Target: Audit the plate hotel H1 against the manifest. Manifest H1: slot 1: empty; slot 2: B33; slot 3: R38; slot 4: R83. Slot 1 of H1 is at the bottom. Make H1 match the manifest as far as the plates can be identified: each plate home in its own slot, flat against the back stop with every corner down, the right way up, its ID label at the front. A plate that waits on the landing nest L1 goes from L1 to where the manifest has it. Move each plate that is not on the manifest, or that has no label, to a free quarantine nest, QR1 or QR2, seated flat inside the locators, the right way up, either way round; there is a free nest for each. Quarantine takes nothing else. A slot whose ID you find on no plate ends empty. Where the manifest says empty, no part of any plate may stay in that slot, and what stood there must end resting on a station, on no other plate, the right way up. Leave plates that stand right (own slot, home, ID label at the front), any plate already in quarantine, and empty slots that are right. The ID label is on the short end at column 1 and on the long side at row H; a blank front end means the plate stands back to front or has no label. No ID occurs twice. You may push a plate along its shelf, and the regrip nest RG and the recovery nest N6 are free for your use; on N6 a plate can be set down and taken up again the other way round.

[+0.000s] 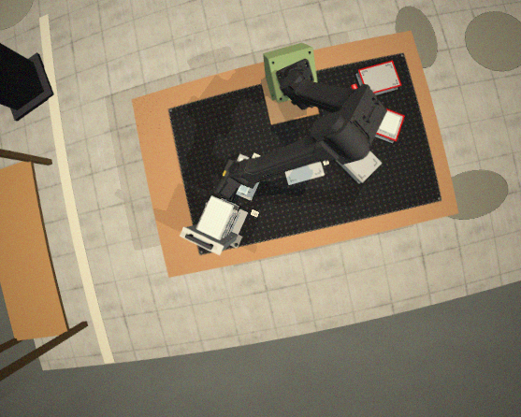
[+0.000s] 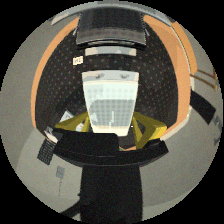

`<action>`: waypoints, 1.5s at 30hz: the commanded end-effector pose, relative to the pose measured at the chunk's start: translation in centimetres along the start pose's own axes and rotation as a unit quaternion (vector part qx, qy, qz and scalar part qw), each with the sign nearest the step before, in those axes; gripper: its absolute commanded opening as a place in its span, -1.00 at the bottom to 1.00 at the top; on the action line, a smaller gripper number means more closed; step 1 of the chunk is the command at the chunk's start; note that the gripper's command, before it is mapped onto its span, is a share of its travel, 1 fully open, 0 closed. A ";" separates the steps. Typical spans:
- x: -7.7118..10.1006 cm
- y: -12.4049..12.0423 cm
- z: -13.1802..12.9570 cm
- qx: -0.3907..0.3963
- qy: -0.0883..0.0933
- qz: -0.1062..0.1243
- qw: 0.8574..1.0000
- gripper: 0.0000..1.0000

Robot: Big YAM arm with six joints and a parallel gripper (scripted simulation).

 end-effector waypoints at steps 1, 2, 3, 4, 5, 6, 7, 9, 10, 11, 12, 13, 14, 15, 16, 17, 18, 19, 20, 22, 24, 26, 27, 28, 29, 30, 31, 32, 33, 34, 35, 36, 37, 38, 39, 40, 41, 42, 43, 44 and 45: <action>-0.6 -0.2 0.2 -0.003 0.002 0.002 1.000 0.72; -0.7 -0.2 0.2 -0.003 0.002 0.002 1.000 0.72; -0.8 -0.2 0.2 -0.003 0.002 0.002 1.000 0.72; -0.8 -0.2 0.2 -0.003 0.002 0.002 1.000 0.72; -0.9 -0.2 0.2 -0.003 0.002 0.002 1.000 0.72; -0.9 -0.1 0.3 -0.002 0.001 0.000 1.000 0.72; -0.9 0.0 0.3 -0.001 0.001 -0.001 1.000 0.72; -1.1 -0.1 0.2 -0.003 0.001 0.000 1.000 0.72; -1.2 -0.1 0.2 -0.003 0.002 0.002 1.000 0.72; -1.3 -0.1 0.2 -0.003 0.002 0.002 1.000 0.72; -1.4 -0.1 0.2 -0.003 0.002 0.002 1.000 0.72; -1.4 -0.1 0.2 -0.003 0.002 0.002 1.000 0.72; -1.4 -0.1 0.2 -0.003 0.002 0.002 1.000 0.72; -0.8 0.2 0.2 -0.002 -0.003 -0.006 1.000 0.72; -1.1 0.1 0.3 -0.001 -0.001 -0.004 1.000 0.72; -1.5 0.1 0.2 -0.001 0.001 -0.001 1.000 0.72; -1.6 0.0 0.2 -0.002 0.002 0.001 1.000 0.72; -1.7 0.0 0.2 -0.002 0.002 0.001 1.000 0.72; -1.8 0.0 0.2 -0.003 0.002 0.001 1.000 0.72; -1.9 -0.1 0.2 -0.003 0.002 0.001 1.000 0.72; -1.9 0.0 0.3 -0.002 0.001 0.000 1.000 0.72; -1.9 0.1 0.3 -0.001 0.000 -0.002 1.000 0.72; -2.1 0.1 0.3 -0.002 0.001 0.000 1.000 0.72; -2.3 0.0 0.2 -0.002 0.002 0.001 1.000 0.72; -2.4 0.0 0.2 -0.002 0.002 0.001 1.000 0.72; -2.4 0.0 0.2 -0.002 0.002 0.001 1.000 0.72; -2.4 0.0 0.2 -0.002 0.002 0.001 1.000 0.72; -1.9 0.1 0.1 -0.003 -0.002 -0.004 1.000 0.72; -2.1 0.2 0.1 -0.002 -0.001 -0.003 1.000 0.72; -2.5 0.0 0.2 -0.002 0.002 0.000 1.000 0.72; -2.6 0.0 0.2 -0.002 0.002 0.001 1.000 0.72; -2.7 0.0 0.2 -0.002 0.002 0.001 1.000 0.72; -2.8 0.0 0.2 -0.003 0.002 0.001 1.000 0.72; -2.8 -0.1 0.2 -0.003 0.002 0.001 1.000 0.72; -2.9 -0.1 0.2 -0.003 0.002 0.001 1.000 0.72; -3.0 -0.1 0.2 -0.003 0.002 0.001 1.000 0.72; -2.9 0.0 0.3 -0.002 0.001 -0.001 1.000 0.72; -2.9 0.1 0.3 -0.001 0.000 -0.002 1.000 0.72; -3.0 0.1 0.3 -0.001 0.001 -0.002 1.000 0.72; -3.2 0.0 0.2 -0.002 0.002 0.001 1.000 0.72; -3.3 0.0 0.2 -0.002 0.002 0.001 1.000 0.72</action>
Point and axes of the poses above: the point where the finger pads meet when closed, its own x axis back along the fingers, its own z axis across the jaws, y = z × x, the point moved 9 cm from there along x, back along the fingers, and after that the axes turned 14 degrees about x, right-handed, at the moved point
